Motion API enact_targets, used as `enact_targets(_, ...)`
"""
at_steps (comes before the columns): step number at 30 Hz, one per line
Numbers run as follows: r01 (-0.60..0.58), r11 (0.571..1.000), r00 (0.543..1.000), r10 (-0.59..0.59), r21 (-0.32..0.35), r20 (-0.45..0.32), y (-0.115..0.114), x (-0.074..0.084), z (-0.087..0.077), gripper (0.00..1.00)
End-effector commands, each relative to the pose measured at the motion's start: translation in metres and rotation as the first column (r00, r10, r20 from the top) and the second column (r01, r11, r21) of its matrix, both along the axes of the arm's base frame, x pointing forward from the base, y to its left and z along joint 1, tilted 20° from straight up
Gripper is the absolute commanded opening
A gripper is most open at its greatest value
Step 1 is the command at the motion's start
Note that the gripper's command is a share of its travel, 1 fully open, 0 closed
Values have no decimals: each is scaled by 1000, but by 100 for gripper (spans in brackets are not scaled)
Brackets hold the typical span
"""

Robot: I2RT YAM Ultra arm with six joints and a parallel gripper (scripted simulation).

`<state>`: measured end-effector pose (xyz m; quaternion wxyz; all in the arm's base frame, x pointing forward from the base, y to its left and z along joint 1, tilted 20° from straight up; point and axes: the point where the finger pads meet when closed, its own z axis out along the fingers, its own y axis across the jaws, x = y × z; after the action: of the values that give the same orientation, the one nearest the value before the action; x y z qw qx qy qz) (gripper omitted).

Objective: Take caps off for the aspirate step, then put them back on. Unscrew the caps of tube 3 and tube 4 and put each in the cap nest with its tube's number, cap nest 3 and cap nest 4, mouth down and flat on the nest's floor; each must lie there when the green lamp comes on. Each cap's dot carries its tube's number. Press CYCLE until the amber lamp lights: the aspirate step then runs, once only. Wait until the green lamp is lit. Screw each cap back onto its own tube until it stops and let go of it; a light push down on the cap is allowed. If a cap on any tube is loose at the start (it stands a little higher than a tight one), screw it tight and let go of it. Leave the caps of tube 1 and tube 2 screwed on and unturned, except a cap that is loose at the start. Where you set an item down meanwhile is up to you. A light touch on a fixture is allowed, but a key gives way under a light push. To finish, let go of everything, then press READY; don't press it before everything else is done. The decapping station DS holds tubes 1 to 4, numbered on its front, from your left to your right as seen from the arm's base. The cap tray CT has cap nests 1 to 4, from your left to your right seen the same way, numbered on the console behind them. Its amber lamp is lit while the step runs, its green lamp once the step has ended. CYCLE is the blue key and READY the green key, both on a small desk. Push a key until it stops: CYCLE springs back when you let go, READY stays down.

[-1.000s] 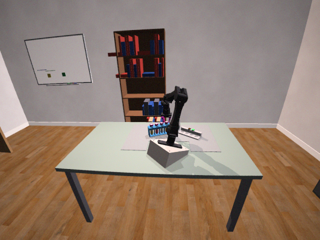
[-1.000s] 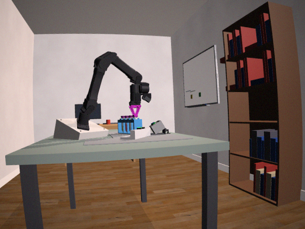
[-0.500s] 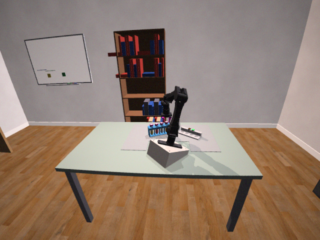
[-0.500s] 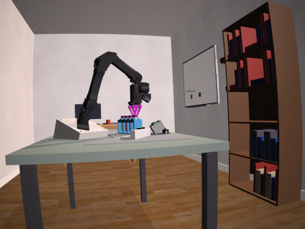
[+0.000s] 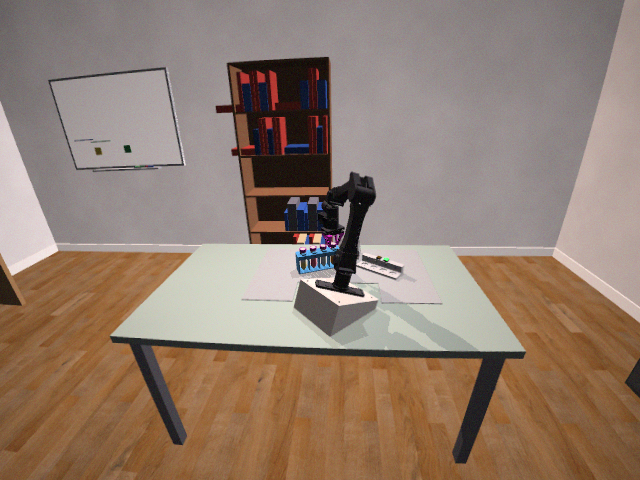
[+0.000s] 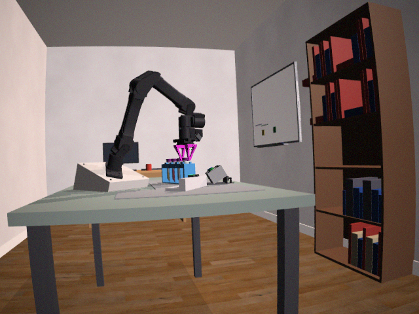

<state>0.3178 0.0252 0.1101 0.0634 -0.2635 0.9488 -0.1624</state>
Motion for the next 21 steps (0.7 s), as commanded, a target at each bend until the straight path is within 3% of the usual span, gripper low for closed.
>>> enact_targets(1, -170, 985, 985, 168, -32, -35, 1, 2, 5, 49)
enact_targets(6, -352, 934, 933, 346, -60, -99, 1, 2, 5, 49)
enact_targets(12, -556, 828, 824, 537, -78, -180, 1, 2, 5, 49)
enact_targets(14, -556, 828, 824, 537, -78, -180, 1, 2, 5, 49)
enact_targets(21, -757, 650, 642, 716, -74, -275, 1, 3, 5, 49)
